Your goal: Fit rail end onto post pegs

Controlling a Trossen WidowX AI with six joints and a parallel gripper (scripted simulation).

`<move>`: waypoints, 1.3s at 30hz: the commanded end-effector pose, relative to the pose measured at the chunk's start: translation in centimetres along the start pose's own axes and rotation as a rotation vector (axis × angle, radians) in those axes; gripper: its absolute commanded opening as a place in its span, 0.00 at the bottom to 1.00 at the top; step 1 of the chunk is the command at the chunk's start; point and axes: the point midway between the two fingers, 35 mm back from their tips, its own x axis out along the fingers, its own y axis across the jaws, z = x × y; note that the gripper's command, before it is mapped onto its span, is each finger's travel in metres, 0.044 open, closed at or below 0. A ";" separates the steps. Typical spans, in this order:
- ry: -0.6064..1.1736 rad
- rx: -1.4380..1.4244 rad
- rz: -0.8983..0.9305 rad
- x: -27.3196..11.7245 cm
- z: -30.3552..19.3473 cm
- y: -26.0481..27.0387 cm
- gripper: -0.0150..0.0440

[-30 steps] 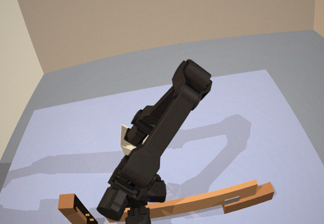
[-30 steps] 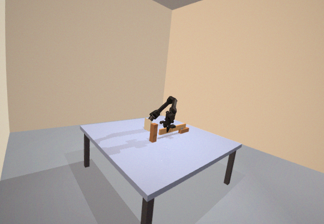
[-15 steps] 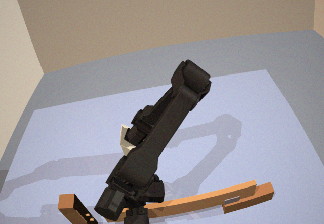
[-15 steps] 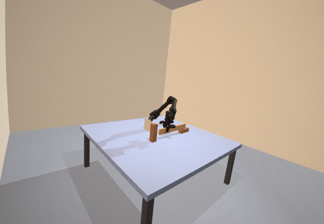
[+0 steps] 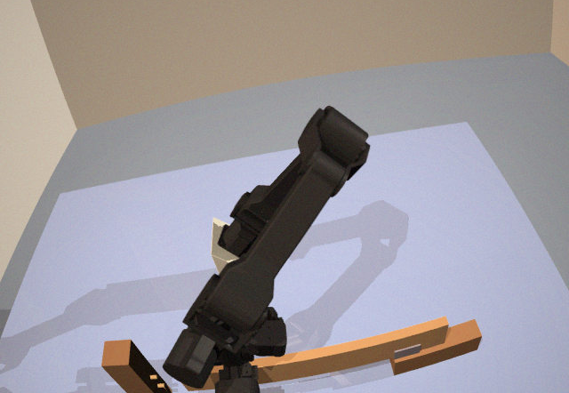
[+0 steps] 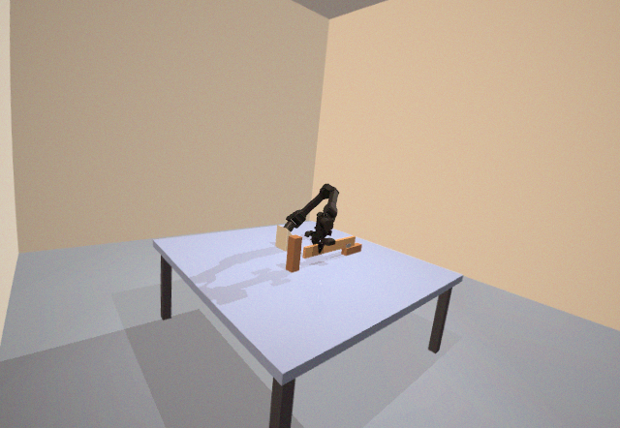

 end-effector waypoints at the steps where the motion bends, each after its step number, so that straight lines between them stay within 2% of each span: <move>1: 0.004 -0.003 -0.012 -0.3 -0.3 -0.2 0.25; 39: 0.005 -0.003 -0.012 -0.4 -1.3 -0.3 0.25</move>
